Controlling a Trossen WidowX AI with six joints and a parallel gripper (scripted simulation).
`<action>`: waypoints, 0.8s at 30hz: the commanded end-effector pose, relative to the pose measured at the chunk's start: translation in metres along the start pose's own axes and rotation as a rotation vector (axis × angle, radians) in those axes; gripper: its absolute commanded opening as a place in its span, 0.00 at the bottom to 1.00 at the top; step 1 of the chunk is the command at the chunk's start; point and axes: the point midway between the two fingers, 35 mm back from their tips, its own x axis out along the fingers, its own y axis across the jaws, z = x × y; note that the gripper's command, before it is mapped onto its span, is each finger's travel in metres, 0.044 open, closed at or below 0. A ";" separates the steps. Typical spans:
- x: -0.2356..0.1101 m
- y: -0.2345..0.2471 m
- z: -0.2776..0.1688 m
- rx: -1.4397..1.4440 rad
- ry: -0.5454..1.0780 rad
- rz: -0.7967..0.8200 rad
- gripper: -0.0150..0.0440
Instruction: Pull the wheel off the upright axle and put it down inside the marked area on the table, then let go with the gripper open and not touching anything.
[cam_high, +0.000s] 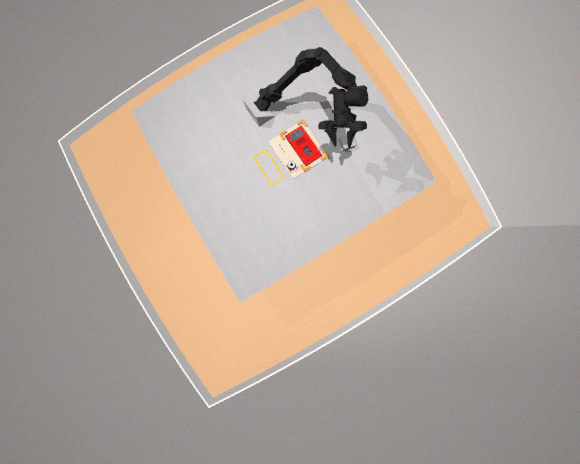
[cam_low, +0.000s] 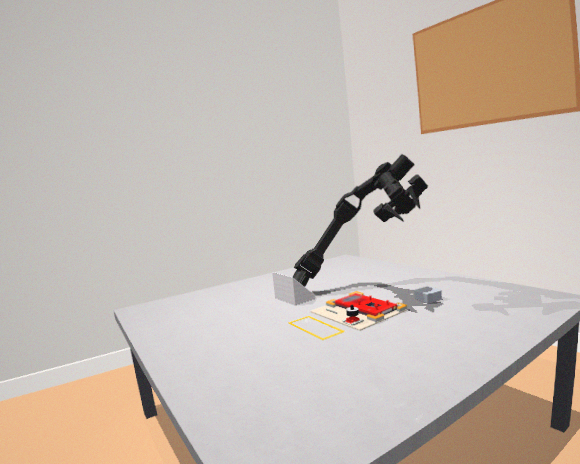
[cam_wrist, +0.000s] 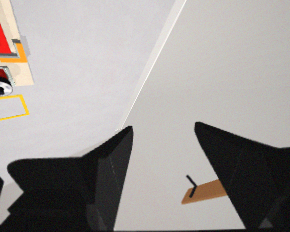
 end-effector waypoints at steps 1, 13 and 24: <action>0.034 0.042 -0.012 0.255 -0.041 0.158 0.76; 0.103 0.189 -0.024 1.236 0.023 0.761 0.76; 0.113 0.258 -0.016 1.767 0.221 1.116 0.76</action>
